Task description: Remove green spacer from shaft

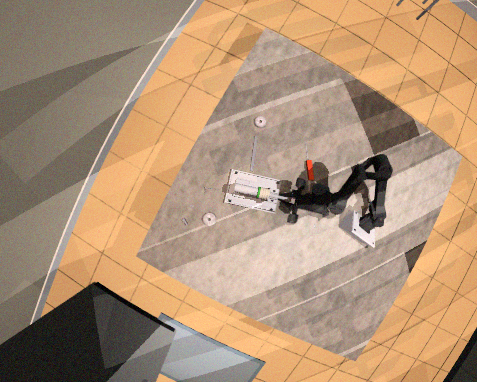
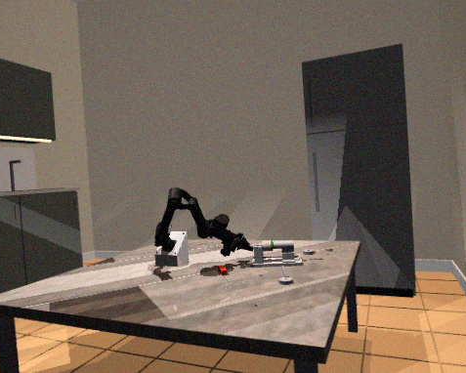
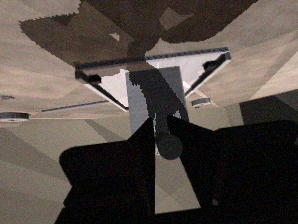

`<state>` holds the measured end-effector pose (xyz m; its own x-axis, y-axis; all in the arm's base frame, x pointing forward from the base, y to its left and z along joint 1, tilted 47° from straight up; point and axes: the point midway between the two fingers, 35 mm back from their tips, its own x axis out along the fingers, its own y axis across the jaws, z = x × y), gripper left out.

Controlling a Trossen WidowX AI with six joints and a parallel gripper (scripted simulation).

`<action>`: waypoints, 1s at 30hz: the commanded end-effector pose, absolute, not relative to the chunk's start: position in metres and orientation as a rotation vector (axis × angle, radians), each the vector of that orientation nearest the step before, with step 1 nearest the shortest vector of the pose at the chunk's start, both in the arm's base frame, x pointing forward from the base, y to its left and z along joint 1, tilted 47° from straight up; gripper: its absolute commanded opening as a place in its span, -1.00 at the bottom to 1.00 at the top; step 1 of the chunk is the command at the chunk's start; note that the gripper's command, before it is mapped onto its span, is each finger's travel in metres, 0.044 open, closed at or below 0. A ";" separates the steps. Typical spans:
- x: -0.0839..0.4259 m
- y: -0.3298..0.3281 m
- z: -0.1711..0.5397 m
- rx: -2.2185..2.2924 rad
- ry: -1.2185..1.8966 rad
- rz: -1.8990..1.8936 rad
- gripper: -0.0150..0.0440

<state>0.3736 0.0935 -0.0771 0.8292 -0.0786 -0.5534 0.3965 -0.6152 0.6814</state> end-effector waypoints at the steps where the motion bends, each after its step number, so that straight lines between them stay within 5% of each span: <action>1: 0.371 0.092 -0.076 2.133 0.234 -0.692 -0.49; 30: 0.360 0.088 -0.074 2.132 0.234 -0.693 -0.49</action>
<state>0.3609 0.0890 -0.0740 0.8283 -0.0757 -0.5552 0.3998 -0.6144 0.6802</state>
